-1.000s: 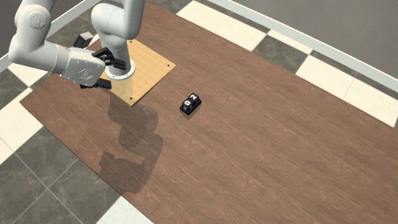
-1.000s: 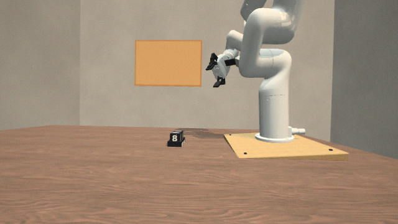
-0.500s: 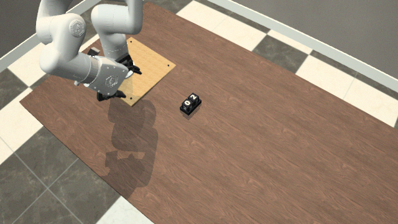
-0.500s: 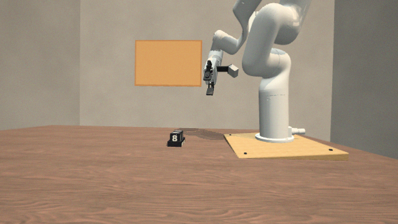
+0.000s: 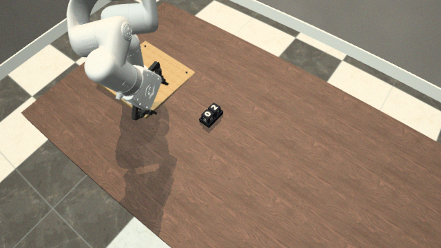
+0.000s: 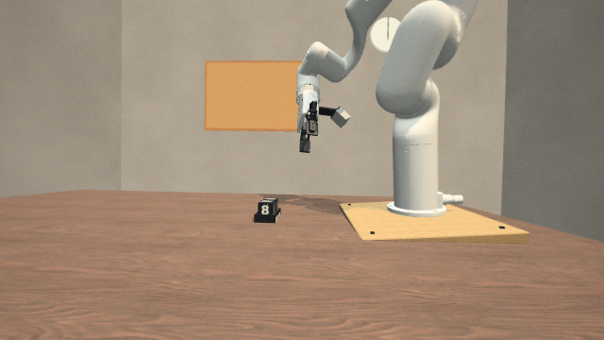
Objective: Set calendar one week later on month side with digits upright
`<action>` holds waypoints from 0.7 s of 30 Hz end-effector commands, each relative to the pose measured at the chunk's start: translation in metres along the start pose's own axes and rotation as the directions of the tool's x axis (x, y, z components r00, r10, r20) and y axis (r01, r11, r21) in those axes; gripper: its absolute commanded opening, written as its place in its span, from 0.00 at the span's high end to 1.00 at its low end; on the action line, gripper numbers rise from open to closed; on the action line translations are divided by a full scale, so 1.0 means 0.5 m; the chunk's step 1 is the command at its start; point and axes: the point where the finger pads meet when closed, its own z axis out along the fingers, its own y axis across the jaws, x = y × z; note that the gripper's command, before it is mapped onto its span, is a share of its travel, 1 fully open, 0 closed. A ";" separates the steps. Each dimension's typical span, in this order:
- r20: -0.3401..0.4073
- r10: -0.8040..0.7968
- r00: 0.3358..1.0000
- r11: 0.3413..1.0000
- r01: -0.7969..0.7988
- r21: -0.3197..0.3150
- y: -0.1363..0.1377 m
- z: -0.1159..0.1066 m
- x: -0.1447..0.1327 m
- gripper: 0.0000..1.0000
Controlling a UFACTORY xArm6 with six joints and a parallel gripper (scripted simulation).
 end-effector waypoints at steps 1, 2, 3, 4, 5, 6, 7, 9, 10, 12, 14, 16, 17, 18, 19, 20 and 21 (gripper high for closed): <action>-0.069 -0.145 0.987 0.987 0.148 0.055 0.003 0.024 -0.023 0.00; -0.084 -0.176 0.981 0.981 0.182 0.063 0.004 0.029 -0.028 0.00; -0.097 -0.205 0.974 0.975 0.212 0.070 0.006 0.034 -0.033 0.00; -0.110 -0.232 0.966 0.967 0.241 0.077 0.007 0.039 -0.038 0.00; -0.121 -0.256 0.959 0.960 0.267 0.082 0.009 0.042 -0.042 0.00; -0.135 -0.286 0.949 0.950 0.299 0.088 0.011 0.047 -0.047 0.00; -0.148 -0.313 0.938 0.940 0.329 0.092 0.013 0.052 -0.052 0.00; -0.171 -0.362 0.917 0.919 0.381 0.100 0.017 0.060 -0.061 0.00; -0.185 -0.391 0.902 0.905 0.413 0.104 0.019 0.065 -0.067 0.00; -0.198 -0.417 0.887 0.890 0.443 0.107 0.022 0.069 -0.072 0.00; -0.218 -0.458 0.862 0.866 0.488 0.110 0.026 0.076 -0.081 0.00; -0.250 -0.522 0.815 0.820 0.560 0.114 0.035 0.087 -0.095 0.00; -0.259 -0.541 0.800 0.805 0.582 0.114 0.037 0.091 -0.099 0.00; -0.261 -0.544 0.797 0.803 0.585 0.114 0.038 0.092 -0.100 0.00; -0.282 -0.586 0.760 0.766 0.632 0.114 0.045 0.100 -0.110 0.00; -0.292 -0.606 0.740 0.746 0.656 0.113 0.049 0.104 -0.116 0.00; -0.298 -0.618 0.727 0.734 0.670 0.112 0.051 0.106 -0.119 0.00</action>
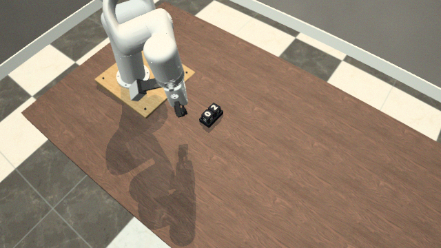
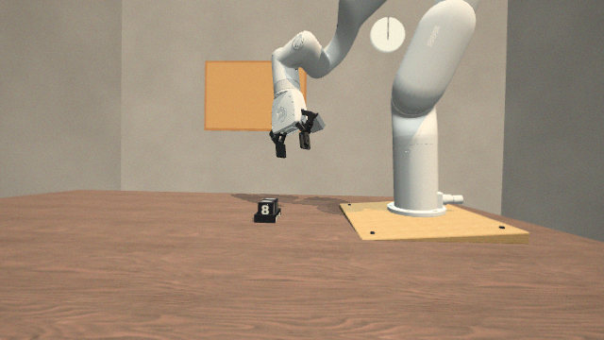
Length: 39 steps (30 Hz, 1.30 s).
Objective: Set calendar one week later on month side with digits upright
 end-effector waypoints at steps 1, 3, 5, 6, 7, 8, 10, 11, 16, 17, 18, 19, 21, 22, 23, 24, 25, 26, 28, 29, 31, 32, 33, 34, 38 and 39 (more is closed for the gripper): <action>-0.049 -0.158 0.986 0.986 0.161 0.049 -0.001 0.012 -0.040 0.00; -0.066 -0.215 0.974 0.974 0.219 0.062 0.001 0.016 -0.055 0.00; -0.084 -0.277 0.957 0.956 0.283 0.074 0.003 0.021 -0.073 0.00; -0.091 -0.301 0.949 0.948 0.308 0.079 0.005 0.023 -0.079 0.00; -0.101 -0.335 0.937 0.935 0.344 0.085 0.007 0.025 -0.089 0.00; -0.101 -0.335 0.937 0.935 0.344 0.085 0.007 0.025 -0.089 0.00; -0.114 -0.375 0.920 0.918 0.386 0.092 0.010 0.028 -0.102 0.00; -0.133 -0.438 0.889 0.886 0.452 0.102 0.015 0.033 -0.121 0.00; -0.163 -0.533 0.830 0.826 0.552 0.116 0.026 0.041 -0.154 0.00; -0.174 -0.565 0.807 0.801 0.587 0.120 0.031 0.043 -0.166 0.00; -0.182 -0.589 0.788 0.781 0.612 0.122 0.035 0.045 -0.175 0.00; -0.188 -0.605 0.774 0.767 0.630 0.124 0.038 0.047 -0.181 0.00; -0.193 -0.621 0.759 0.752 0.647 0.126 0.041 0.048 -0.188 0.00; -0.194 -0.623 0.757 0.750 0.649 0.126 0.041 0.048 -0.189 0.00; -0.194 -0.624 0.757 0.750 0.650 0.126 0.041 0.048 -0.189 0.00; -0.194 -0.624 0.757 0.750 0.650 0.126 0.041 0.048 -0.189 0.00; -0.194 -0.624 0.757 0.750 0.650 0.126 0.041 0.048 -0.189 0.00; -0.194 -0.624 0.757 0.750 0.650 0.126 0.041 0.048 -0.189 0.00; -0.194 -0.624 0.757 0.750 0.650 0.126 0.041 0.048 -0.189 0.00; -0.194 -0.624 0.757 0.750 0.650 0.126 0.041 0.048 -0.189 0.00; -0.194 -0.624 0.757 0.750 0.650 0.126 0.041 0.048 -0.189 0.00; -0.194 -0.624 0.757 0.750 0.650 0.126 0.041 0.048 -0.189 0.00; -0.194 -0.624 0.757 0.750 0.650 0.126 0.041 0.048 -0.189 0.00; -0.194 -0.624 0.757 0.750 0.650 0.126 0.041 0.048 -0.189 0.00; -0.193 -0.621 0.760 0.752 0.647 0.127 0.043 0.049 -0.190 0.00; -0.192 -0.614 0.766 0.758 0.640 0.128 0.046 0.051 -0.192 0.00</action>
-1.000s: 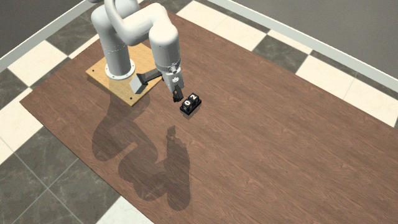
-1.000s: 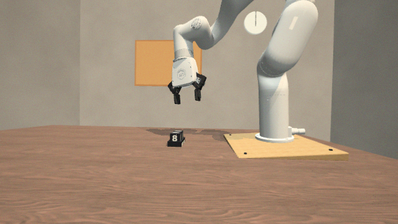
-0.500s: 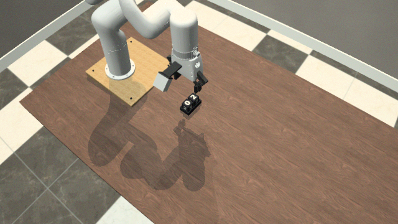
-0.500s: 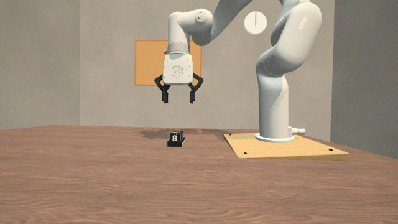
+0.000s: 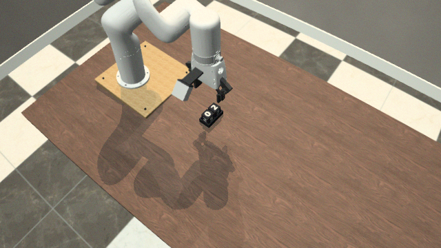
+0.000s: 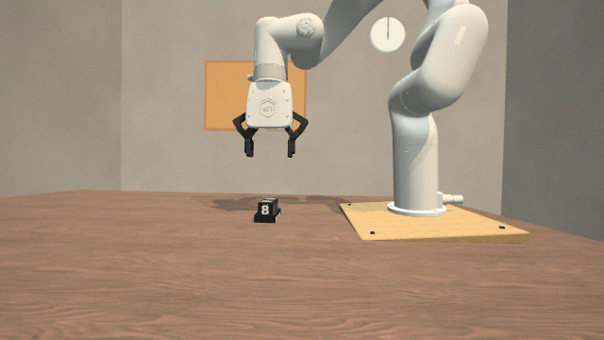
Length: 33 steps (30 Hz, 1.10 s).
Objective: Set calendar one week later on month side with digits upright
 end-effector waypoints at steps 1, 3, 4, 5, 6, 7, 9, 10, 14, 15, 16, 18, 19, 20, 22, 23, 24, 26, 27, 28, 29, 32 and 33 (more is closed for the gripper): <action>0.000 0.027 1.000 1.000 -0.027 0.003 0.001 0.000 -0.013 0.00; 0.000 0.050 0.999 0.999 -0.050 0.003 0.004 0.002 -0.022 0.00; 0.000 0.050 0.999 0.999 -0.050 0.003 0.004 0.002 -0.022 0.00; 0.000 0.080 0.997 0.997 -0.080 0.003 0.008 0.005 -0.035 0.00; 0.000 0.115 0.993 0.993 -0.115 0.003 0.013 0.008 -0.050 0.00; 0.000 0.156 0.988 0.988 -0.156 0.002 0.020 0.012 -0.067 0.00; -0.001 0.238 0.971 0.971 -0.238 0.002 0.035 0.019 -0.102 0.00; -0.001 0.244 0.970 0.970 -0.244 0.002 0.036 0.019 -0.104 0.00; -0.001 0.331 0.944 0.944 -0.331 0.002 0.054 0.027 -0.140 0.00; 0.000 0.369 0.930 0.930 -0.369 0.002 0.063 0.030 -0.156 0.00; 0.000 0.399 0.917 0.917 -0.399 0.002 0.071 0.033 -0.168 0.00; 0.000 0.428 0.904 0.904 -0.428 0.002 0.078 0.036 -0.180 0.00; 0.000 0.449 0.894 0.894 -0.449 0.002 0.084 0.037 -0.188 0.00; 0.000 0.449 0.894 0.894 -0.449 0.002 0.084 0.037 -0.188 0.00; 0.000 0.462 0.887 0.887 -0.462 0.002 0.087 0.039 -0.194 0.00; 0.000 0.470 0.883 0.883 -0.470 0.002 0.090 0.039 -0.197 0.00; 0.000 0.473 0.881 0.881 -0.473 0.002 0.091 0.040 -0.198 0.00; 0.000 0.474 0.881 0.881 -0.474 0.002 0.091 0.040 -0.199 0.00; 0.000 0.474 0.881 0.881 -0.474 0.002 0.091 0.040 -0.199 0.00; 0.000 0.474 0.881 0.881 -0.474 0.002 0.091 0.042 -0.199 0.00; 0.000 0.474 0.881 0.881 -0.474 0.002 0.091 0.044 -0.199 0.00; 0.000 0.474 0.880 0.880 -0.474 0.002 0.091 0.059 -0.199 0.00; 0.000 0.474 0.880 0.880 -0.474 0.002 0.091 0.066 -0.199 0.00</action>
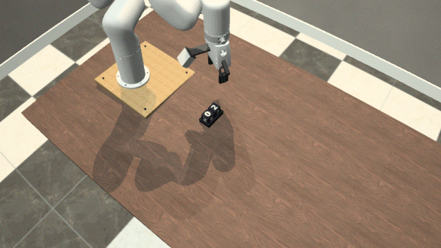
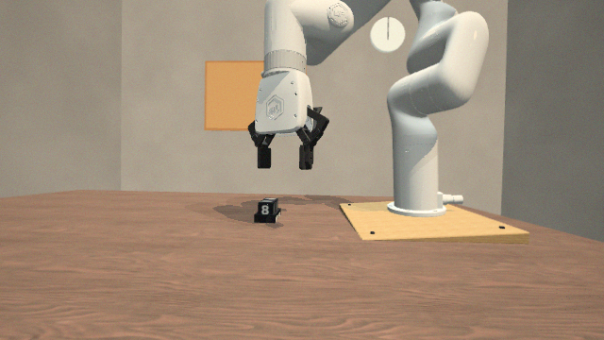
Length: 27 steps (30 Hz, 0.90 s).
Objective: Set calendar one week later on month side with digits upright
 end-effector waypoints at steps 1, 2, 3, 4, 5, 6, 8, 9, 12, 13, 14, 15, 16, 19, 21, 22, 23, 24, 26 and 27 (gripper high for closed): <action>0.000 0.003 1.000 1.000 -0.003 0.003 0.000 0.025 -0.002 0.00; 0.000 0.003 1.000 1.000 -0.003 0.003 0.000 0.034 -0.002 0.00; 0.000 0.003 1.000 1.000 -0.003 0.003 0.000 0.043 -0.003 0.00; 0.000 0.003 1.000 1.000 -0.003 0.003 0.000 0.043 -0.003 0.00; 0.000 0.003 1.000 1.000 -0.003 0.003 0.000 0.043 -0.003 0.00; 0.000 0.003 1.000 1.000 -0.003 0.003 0.000 0.052 -0.003 0.00; 0.000 0.003 1.000 1.000 -0.003 0.003 0.000 0.071 -0.003 0.00; 0.000 0.003 1.000 1.000 -0.003 0.003 0.000 0.079 -0.003 0.00; 0.000 0.003 1.000 1.000 -0.003 0.003 0.000 0.099 -0.003 0.00; 0.000 0.003 1.000 1.000 -0.003 0.003 0.000 0.104 -0.003 0.00; 0.000 0.003 1.000 1.000 -0.003 0.003 0.000 0.107 -0.003 0.00; 0.000 0.003 1.000 1.000 -0.003 0.003 0.000 0.109 -0.003 0.00; 0.000 0.003 1.000 1.000 -0.003 0.003 0.000 0.111 -0.003 0.00; 0.000 0.003 1.000 1.000 -0.003 0.003 0.000 0.111 -0.003 0.00; 0.000 0.003 1.000 1.000 -0.003 0.003 0.000 0.112 -0.003 0.00; 0.000 0.003 1.000 1.000 -0.003 0.003 0.000 0.112 -0.003 0.00; 0.000 0.003 1.000 1.000 -0.003 0.003 0.000 0.113 -0.003 0.00; 0.000 0.003 1.000 1.000 -0.003 0.003 0.000 0.114 -0.003 0.00; 0.000 0.003 1.000 1.000 -0.003 0.003 0.000 0.119 -0.003 0.00; 0.000 0.003 1.000 1.000 -0.003 0.003 0.000 0.123 -0.003 0.00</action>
